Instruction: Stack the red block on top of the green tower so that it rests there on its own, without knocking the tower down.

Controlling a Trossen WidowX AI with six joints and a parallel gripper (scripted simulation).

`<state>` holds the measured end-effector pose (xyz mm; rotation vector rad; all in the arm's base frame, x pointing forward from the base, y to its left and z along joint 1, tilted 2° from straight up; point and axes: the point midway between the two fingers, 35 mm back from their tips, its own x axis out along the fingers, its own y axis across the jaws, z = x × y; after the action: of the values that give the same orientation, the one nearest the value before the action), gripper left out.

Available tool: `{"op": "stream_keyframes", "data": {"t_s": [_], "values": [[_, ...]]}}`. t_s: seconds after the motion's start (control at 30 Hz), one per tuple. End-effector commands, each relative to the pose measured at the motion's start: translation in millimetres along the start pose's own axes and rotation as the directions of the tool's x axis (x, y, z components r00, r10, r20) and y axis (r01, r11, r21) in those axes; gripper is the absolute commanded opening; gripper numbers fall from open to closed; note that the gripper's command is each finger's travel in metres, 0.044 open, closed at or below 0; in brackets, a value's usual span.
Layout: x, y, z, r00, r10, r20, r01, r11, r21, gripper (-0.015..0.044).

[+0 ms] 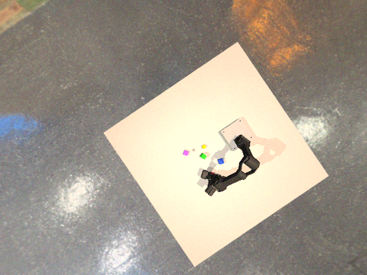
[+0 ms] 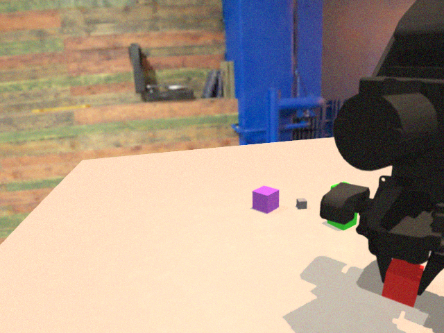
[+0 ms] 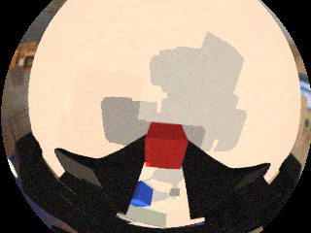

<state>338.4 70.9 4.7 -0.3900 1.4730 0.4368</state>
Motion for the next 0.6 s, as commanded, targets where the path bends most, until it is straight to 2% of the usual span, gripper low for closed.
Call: {"op": "stream_keyframes", "data": {"t_s": [0.0, 0.03, 0.57], "values": [[-3.4, -0.1, -0.9, 1.0, -0.002, -0.005, 0.002, 1.0, 0.004, 0.0026], [-6.9, -0.1, -0.6, 1.0, -0.002, -0.005, 0.002, 1.0, 0.004, 0.0], [-86.1, -0.1, 0.9, 1.0, -0.002, -0.004, 0.002, 1.0, 0.004, 0.0]]}}
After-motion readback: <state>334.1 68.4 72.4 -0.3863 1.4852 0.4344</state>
